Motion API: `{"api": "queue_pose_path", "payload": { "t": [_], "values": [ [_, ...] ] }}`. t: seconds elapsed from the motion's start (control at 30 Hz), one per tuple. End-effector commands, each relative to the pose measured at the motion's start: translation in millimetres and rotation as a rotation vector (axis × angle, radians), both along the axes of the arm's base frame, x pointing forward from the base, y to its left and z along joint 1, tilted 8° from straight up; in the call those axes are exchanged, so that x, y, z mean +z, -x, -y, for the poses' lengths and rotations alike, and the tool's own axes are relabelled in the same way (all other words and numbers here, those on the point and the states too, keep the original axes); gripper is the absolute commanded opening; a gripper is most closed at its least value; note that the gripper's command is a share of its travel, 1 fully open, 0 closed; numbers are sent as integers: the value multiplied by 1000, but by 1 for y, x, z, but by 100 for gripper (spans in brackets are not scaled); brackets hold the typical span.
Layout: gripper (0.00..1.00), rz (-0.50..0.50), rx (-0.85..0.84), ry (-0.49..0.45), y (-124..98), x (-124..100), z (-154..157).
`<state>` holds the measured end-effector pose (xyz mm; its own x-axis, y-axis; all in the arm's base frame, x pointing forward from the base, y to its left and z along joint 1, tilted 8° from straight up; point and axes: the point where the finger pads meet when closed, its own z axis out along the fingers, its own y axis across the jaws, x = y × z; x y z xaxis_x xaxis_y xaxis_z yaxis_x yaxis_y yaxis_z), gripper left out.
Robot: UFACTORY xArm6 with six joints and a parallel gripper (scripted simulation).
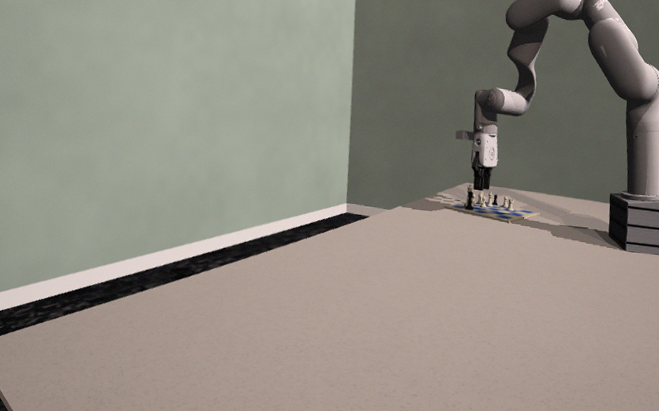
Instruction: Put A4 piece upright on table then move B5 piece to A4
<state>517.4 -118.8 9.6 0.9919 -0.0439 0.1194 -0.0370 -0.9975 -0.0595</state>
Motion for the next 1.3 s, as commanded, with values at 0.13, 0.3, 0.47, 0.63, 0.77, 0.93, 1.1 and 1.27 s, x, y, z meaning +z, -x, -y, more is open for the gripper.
{"api": "queue_pose_path", "payload": {
  "t": [0.13,0.3,0.47,0.63,0.77,0.93,1.1,1.27],
  "values": [
    [41,4,0,1,-2,2,0],
    [41,4,0,1,-2,2,0],
    [41,4,0,1,-2,2,0],
    [41,4,0,1,-2,2,0],
    [41,4,0,1,-2,2,0],
    [41,4,0,1,-2,0,0],
    [41,4,0,1,-3,-7,0],
    [41,4,0,1,-4,-17,-1]
  ]
}}
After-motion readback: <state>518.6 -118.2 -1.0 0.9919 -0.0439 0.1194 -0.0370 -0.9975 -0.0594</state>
